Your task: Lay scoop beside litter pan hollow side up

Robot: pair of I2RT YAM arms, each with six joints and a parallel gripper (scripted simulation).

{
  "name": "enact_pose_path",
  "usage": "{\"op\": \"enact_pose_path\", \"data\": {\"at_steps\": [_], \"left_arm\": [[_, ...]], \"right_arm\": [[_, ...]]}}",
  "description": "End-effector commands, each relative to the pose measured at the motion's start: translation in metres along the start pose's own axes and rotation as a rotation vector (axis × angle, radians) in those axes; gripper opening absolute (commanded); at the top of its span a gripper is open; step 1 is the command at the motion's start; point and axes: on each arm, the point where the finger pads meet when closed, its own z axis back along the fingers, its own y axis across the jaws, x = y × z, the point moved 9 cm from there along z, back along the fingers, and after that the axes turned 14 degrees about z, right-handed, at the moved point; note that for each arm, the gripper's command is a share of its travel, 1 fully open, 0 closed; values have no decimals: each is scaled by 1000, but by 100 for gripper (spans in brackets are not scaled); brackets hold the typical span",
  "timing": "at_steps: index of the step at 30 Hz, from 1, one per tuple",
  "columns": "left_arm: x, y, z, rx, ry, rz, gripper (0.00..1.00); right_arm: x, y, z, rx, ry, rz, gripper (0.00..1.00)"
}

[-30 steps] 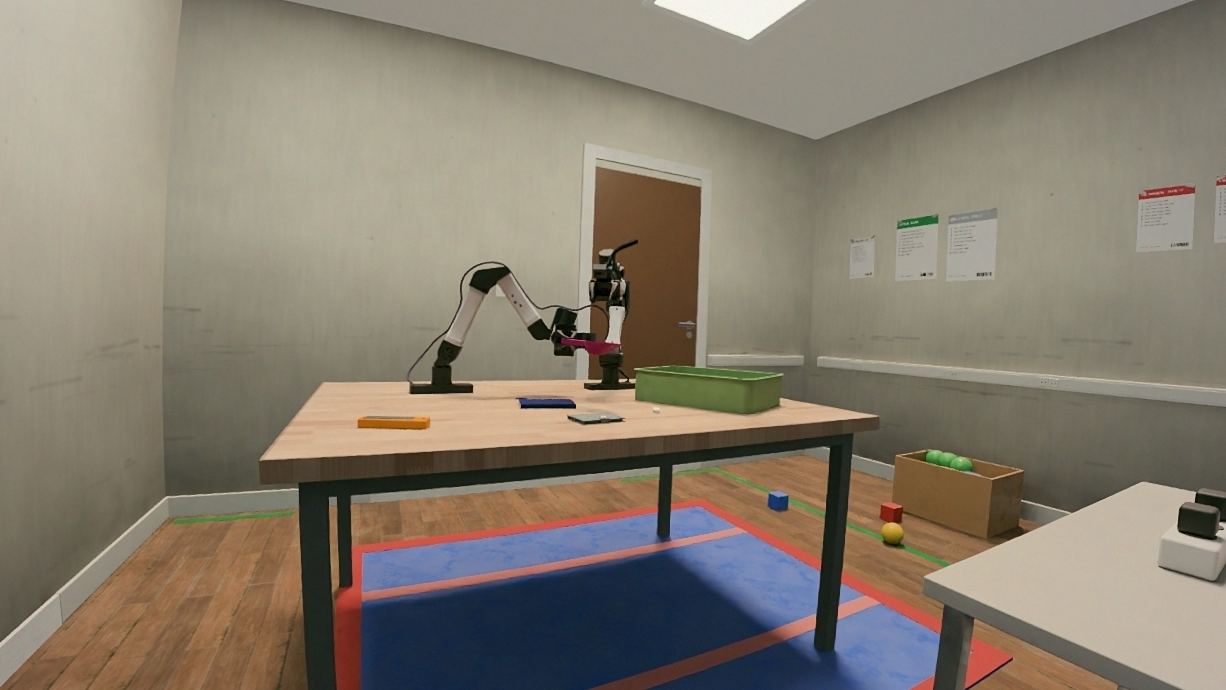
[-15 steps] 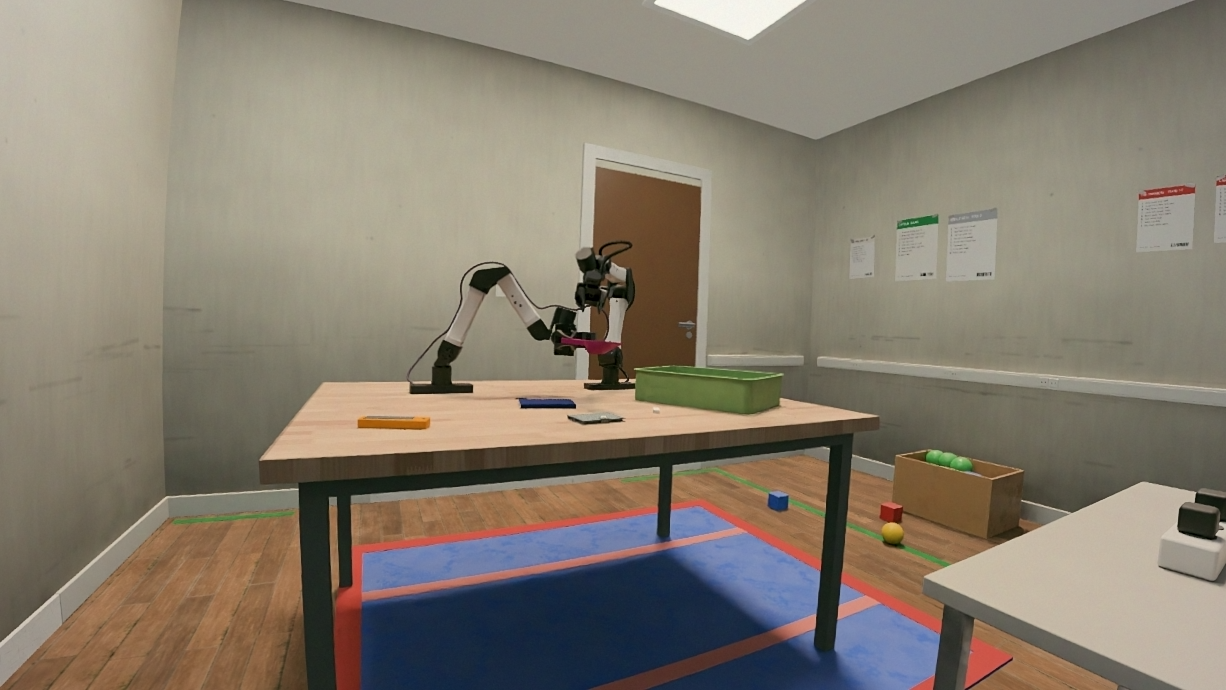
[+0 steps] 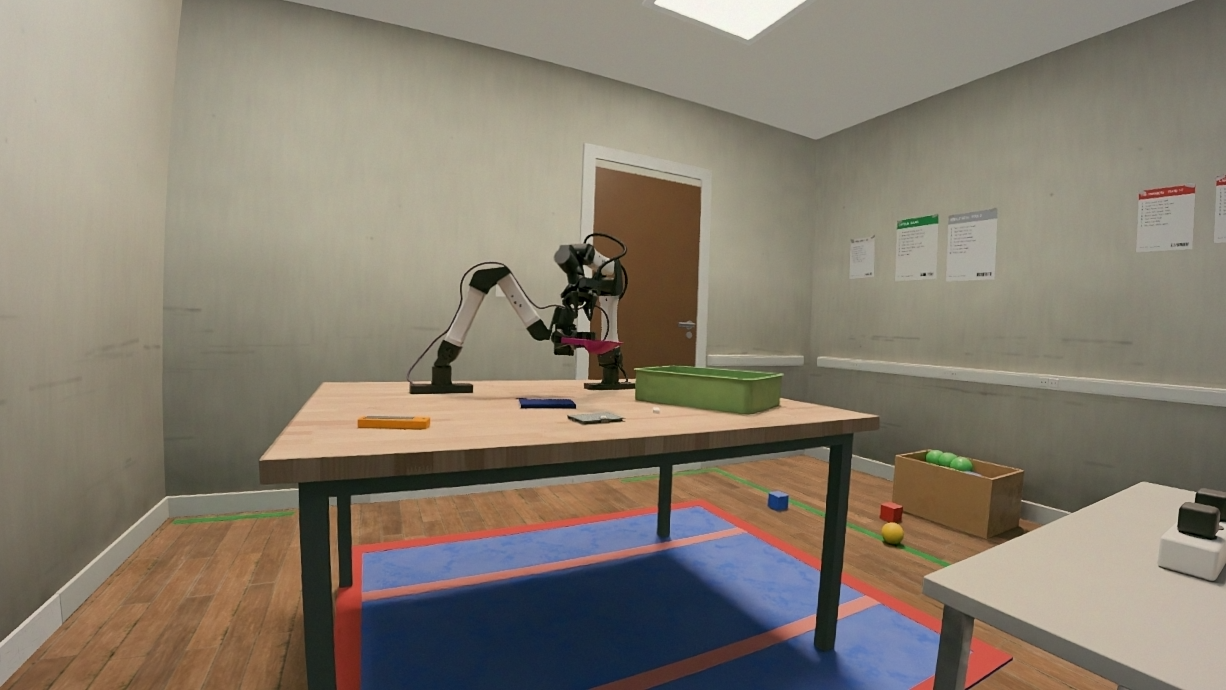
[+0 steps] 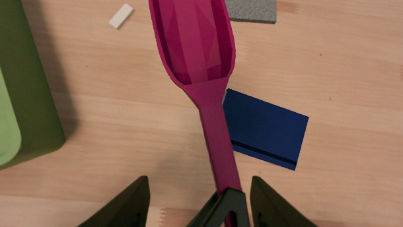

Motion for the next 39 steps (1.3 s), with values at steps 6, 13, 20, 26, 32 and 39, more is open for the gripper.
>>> {"op": "enact_pose_path", "data": {"at_steps": [6,13,20,26,32,39], "left_arm": [[2,-22,-20,173,96,122,51],[5,-33,-25,170,98,147,51],[5,-36,-26,164,97,139,51],[5,-36,-26,164,97,139,51],[5,-36,-26,164,97,139,51],[2,-32,-32,187,104,131,51]], "right_arm": [[-1,-1,1,-11,3,-29,11],[-1,-1,1,-11,3,-29,11],[0,-4,0,-11,3,-36,11],[0,-4,0,-11,3,-36,11],[0,-4,0,-11,3,-36,11],[0,-4,0,-11,3,-36,11]]}}
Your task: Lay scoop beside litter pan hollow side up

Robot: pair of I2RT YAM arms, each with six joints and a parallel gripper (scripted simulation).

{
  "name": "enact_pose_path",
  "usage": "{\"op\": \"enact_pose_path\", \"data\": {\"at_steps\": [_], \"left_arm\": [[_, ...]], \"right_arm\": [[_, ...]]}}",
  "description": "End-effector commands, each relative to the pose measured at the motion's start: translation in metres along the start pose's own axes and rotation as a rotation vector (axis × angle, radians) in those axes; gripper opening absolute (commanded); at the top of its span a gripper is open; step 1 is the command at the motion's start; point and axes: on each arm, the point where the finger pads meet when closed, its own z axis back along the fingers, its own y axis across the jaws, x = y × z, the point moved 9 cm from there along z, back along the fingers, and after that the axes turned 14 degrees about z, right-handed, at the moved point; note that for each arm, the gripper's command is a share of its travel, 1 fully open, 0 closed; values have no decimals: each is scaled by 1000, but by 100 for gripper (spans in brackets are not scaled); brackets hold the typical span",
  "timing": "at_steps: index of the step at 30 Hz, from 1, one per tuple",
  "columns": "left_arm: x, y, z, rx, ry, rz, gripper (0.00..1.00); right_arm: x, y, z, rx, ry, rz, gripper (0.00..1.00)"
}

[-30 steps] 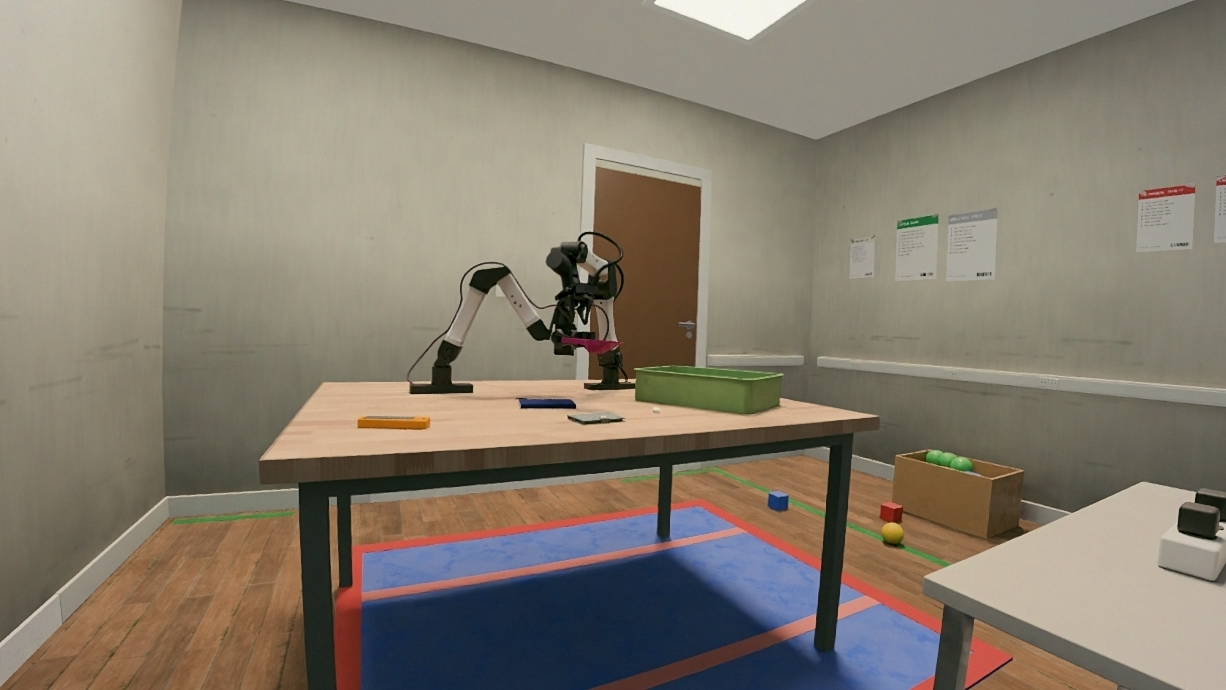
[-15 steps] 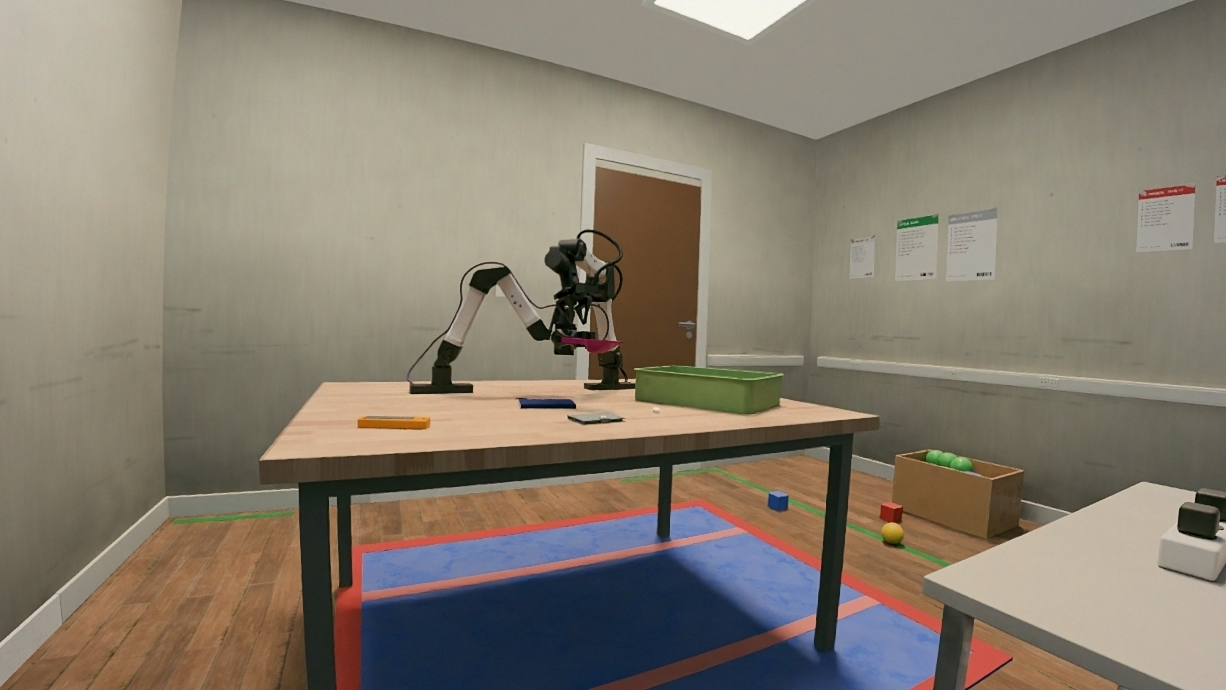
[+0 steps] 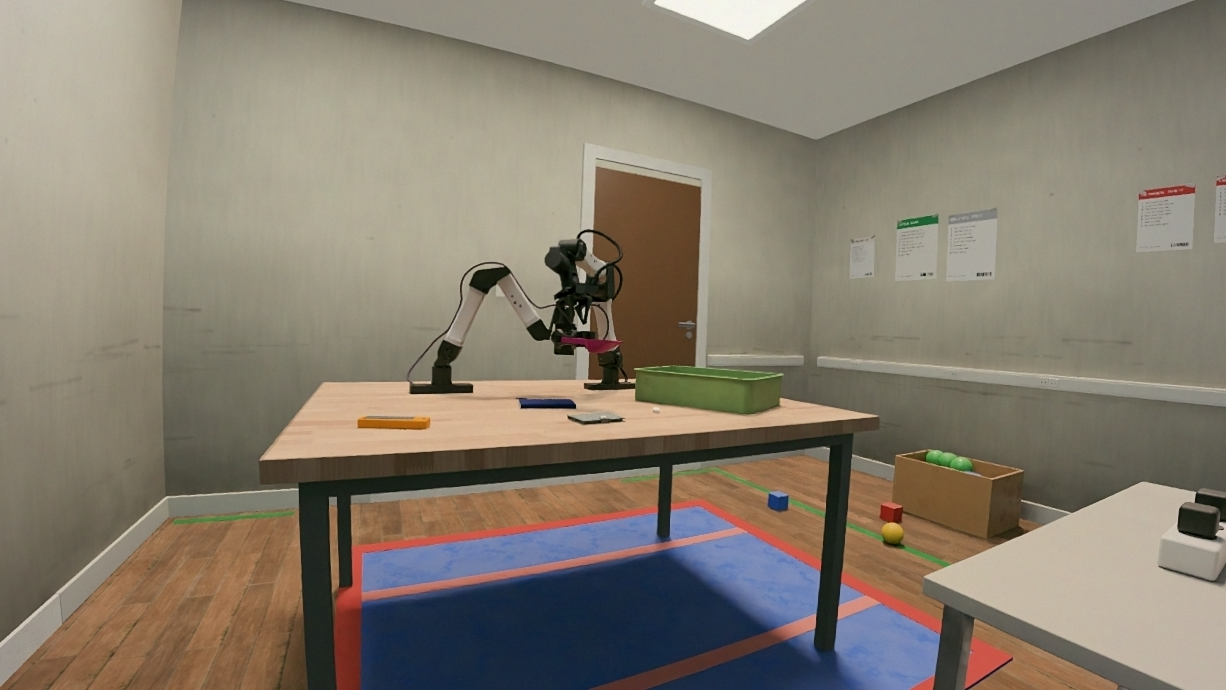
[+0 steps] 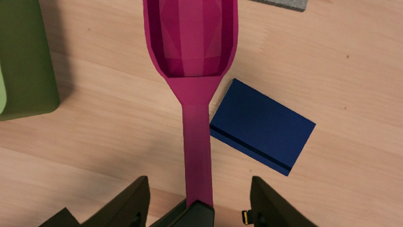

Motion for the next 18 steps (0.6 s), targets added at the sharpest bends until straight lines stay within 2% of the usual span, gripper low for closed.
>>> {"op": "enact_pose_path", "data": {"at_steps": [1,18], "left_arm": [[-1,-2,-16,28,15,7,51],[-2,3,-51,6,9,7,51]], "right_arm": [[1,-3,0,-9,3,-34,11],[1,-3,0,-9,3,-34,11]]}}
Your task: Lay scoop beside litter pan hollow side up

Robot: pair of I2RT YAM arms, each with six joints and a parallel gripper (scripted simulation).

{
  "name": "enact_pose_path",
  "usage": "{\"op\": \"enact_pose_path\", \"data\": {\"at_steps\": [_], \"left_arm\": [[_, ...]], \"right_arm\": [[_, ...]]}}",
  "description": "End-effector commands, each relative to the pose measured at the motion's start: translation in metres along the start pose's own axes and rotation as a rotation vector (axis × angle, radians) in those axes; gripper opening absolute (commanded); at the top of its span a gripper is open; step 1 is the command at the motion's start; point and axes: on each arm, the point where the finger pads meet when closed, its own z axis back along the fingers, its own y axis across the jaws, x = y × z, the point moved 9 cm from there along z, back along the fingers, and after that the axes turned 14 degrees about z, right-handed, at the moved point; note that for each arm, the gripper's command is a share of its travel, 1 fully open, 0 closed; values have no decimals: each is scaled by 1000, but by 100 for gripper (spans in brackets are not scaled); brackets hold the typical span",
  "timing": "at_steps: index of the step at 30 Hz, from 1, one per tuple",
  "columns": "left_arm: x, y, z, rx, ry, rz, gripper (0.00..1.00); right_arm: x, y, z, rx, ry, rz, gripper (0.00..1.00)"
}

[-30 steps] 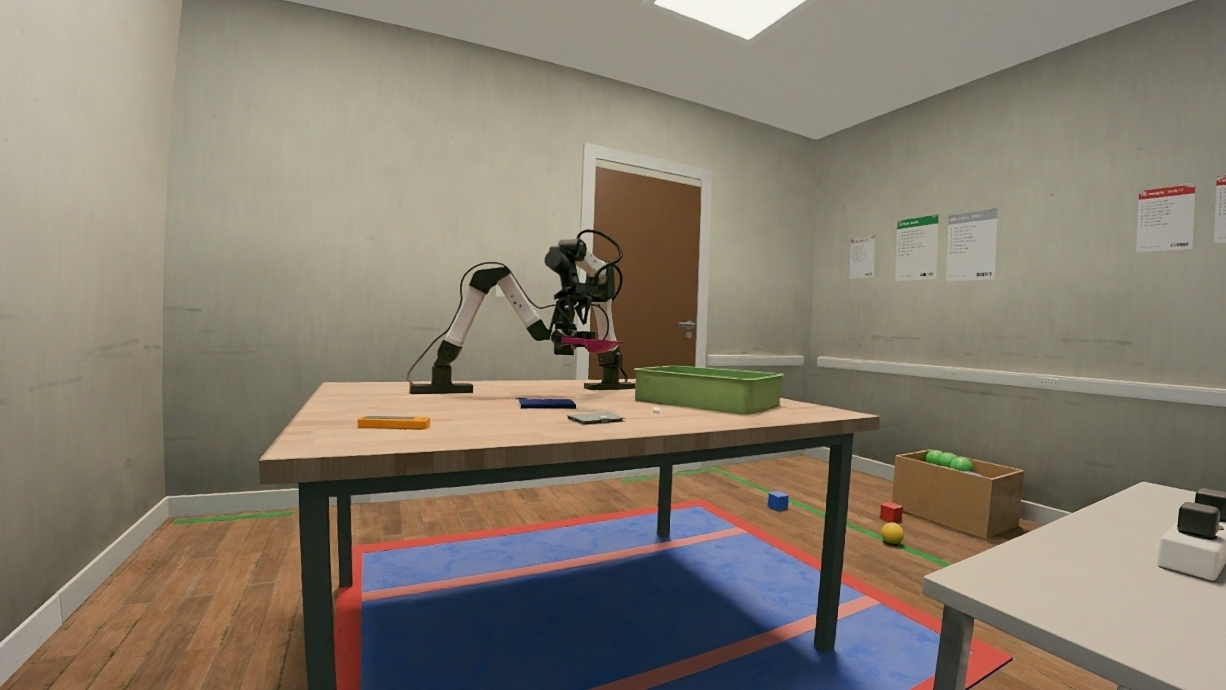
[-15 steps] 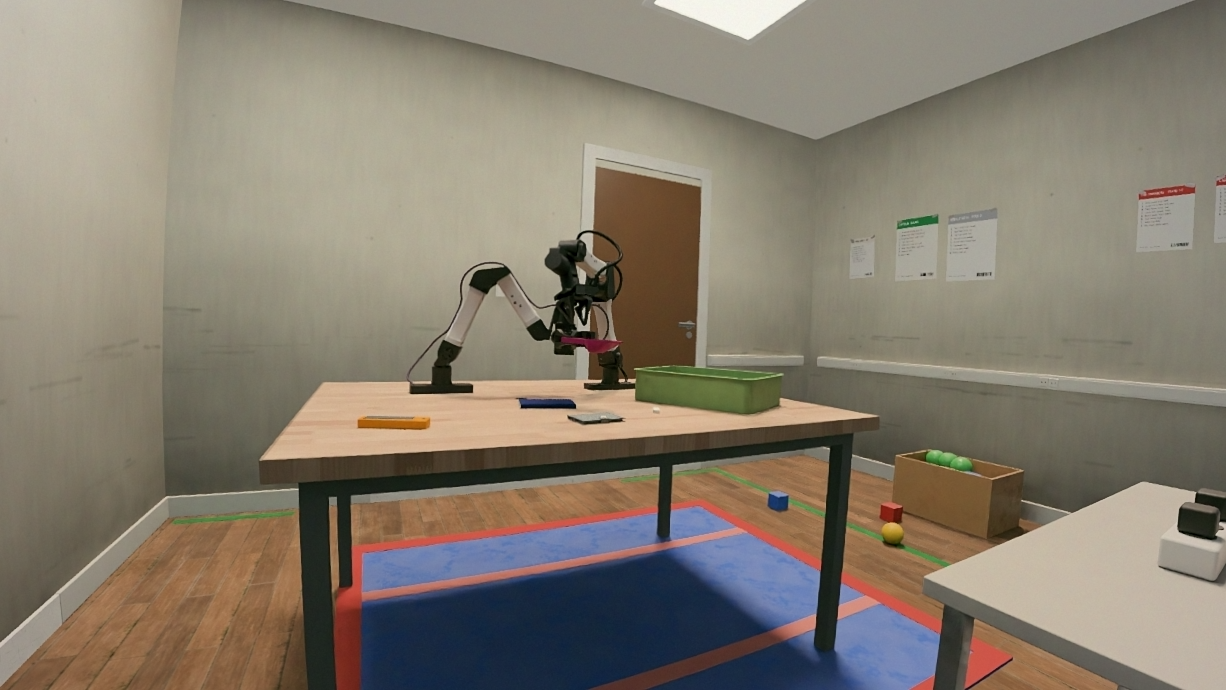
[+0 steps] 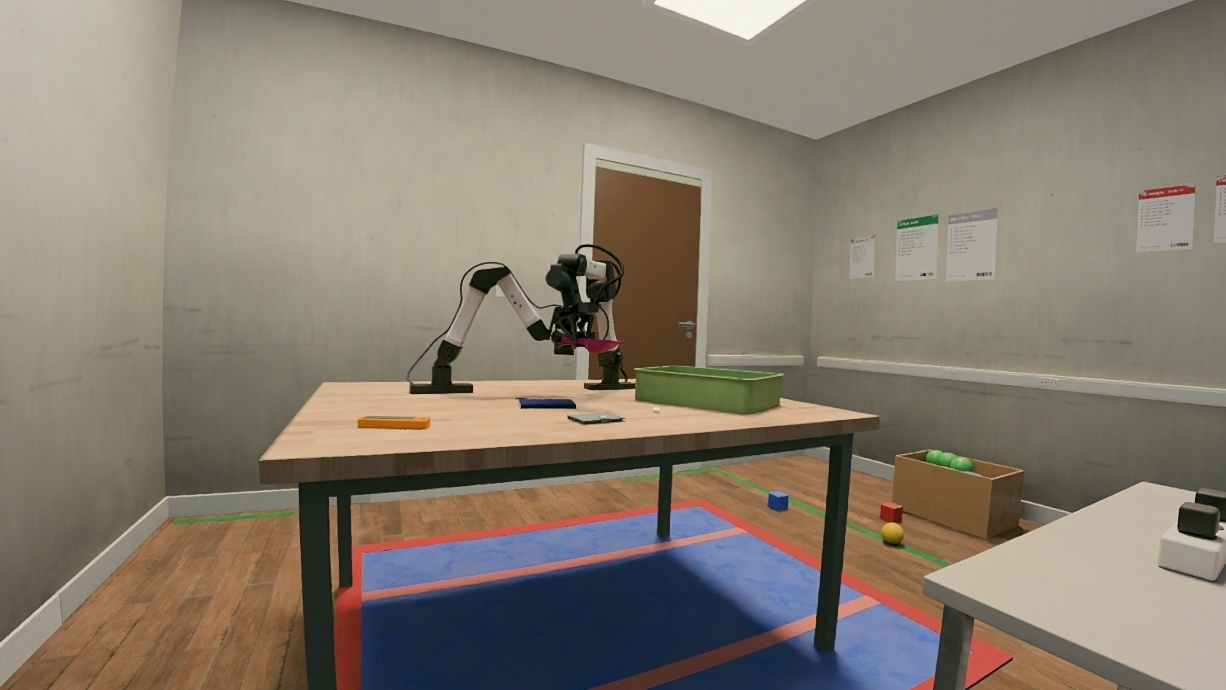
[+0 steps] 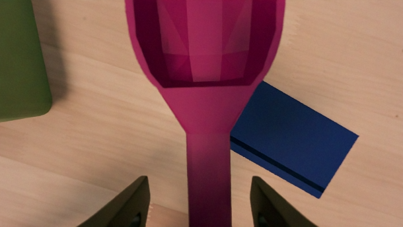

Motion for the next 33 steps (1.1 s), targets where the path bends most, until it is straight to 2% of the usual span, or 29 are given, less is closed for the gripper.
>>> {"op": "enact_pose_path", "data": {"at_steps": [1,12,26,28,33], "left_arm": [[6,1,4,-64,-5,17,51],[5,0,-14,-64,-5,17,51],[4,1,-14,-59,-4,16,51],[4,1,-14,-59,-4,16,34],[2,-2,-19,-43,-8,13,28]], "right_arm": [[1,-3,0,-9,3,-33,11],[1,-3,0,-9,3,-33,11],[1,-3,0,-9,3,-33,11],[1,-3,0,-9,3,-33,11],[1,-3,0,-9,3,-33,11]]}}
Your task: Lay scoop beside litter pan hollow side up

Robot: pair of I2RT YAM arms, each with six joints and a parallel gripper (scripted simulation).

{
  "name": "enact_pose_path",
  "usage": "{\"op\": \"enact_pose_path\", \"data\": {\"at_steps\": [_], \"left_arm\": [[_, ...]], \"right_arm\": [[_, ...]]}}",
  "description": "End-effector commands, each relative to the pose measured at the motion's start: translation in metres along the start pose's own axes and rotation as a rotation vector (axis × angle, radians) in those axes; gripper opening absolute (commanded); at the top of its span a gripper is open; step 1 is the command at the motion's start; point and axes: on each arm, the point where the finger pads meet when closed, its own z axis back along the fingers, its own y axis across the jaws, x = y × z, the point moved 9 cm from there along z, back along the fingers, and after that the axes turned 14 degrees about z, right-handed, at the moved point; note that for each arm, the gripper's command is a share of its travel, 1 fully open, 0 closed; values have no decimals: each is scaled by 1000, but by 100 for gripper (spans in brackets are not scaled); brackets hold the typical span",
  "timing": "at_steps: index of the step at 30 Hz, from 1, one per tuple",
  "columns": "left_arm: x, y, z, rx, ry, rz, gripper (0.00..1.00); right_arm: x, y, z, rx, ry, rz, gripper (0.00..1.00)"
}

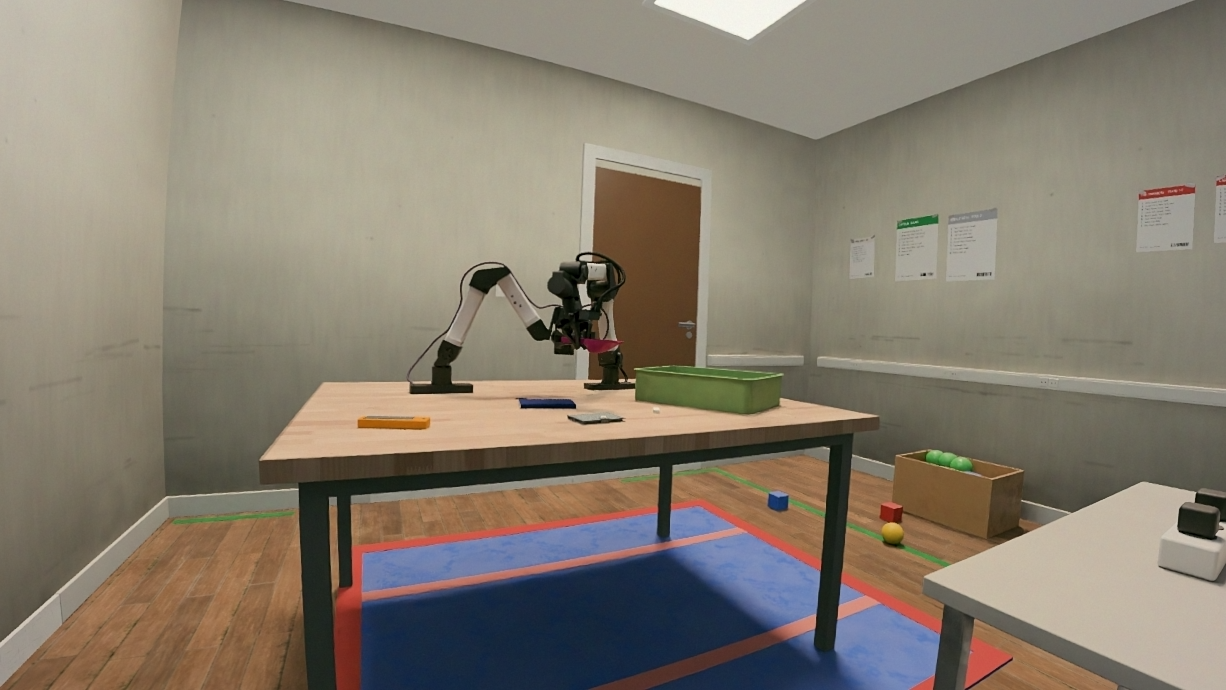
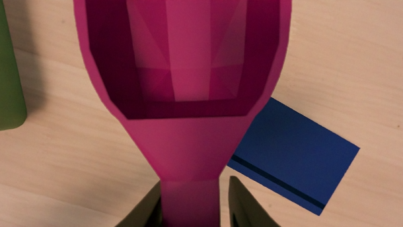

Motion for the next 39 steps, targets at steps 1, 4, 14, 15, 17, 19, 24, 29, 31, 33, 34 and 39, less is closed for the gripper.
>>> {"op": "enact_pose_path", "data": {"at_steps": [1,4,14,15,17,19,24,29,31,33,34,39], "left_arm": [[3,2,5,-14,-2,6,27],[3,2,5,-14,-2,6,25],[3,2,5,-14,-2,6,0],[3,2,5,-14,-2,6,11],[3,2,5,-14,-2,6,13],[3,2,5,-14,-2,6,13],[3,2,5,-14,-2,6,13],[3,2,5,-14,-2,6,13],[3,2,5,-14,-2,6,13],[3,2,5,-14,-2,6,13],[3,2,5,-14,-2,6,13],[3,2,5,-14,-2,6,13]], "right_arm": [[1,-2,0,-9,3,-32,11],[1,-2,0,-9,3,-32,11],[1,-2,0,-9,3,-32,11],[1,-2,0,-9,3,-32,11],[1,-2,0,-9,3,-32,22],[1,-2,0,-9,3,-32,30],[0,-2,9,-9,7,-32,30],[16,9,16,-1,4,-14,30],[23,14,20,4,-12,-10,30],[27,16,23,6,-25,-9,30],[28,17,24,5,-29,-10,30],[32,18,28,1,-35,-16,30]]}}
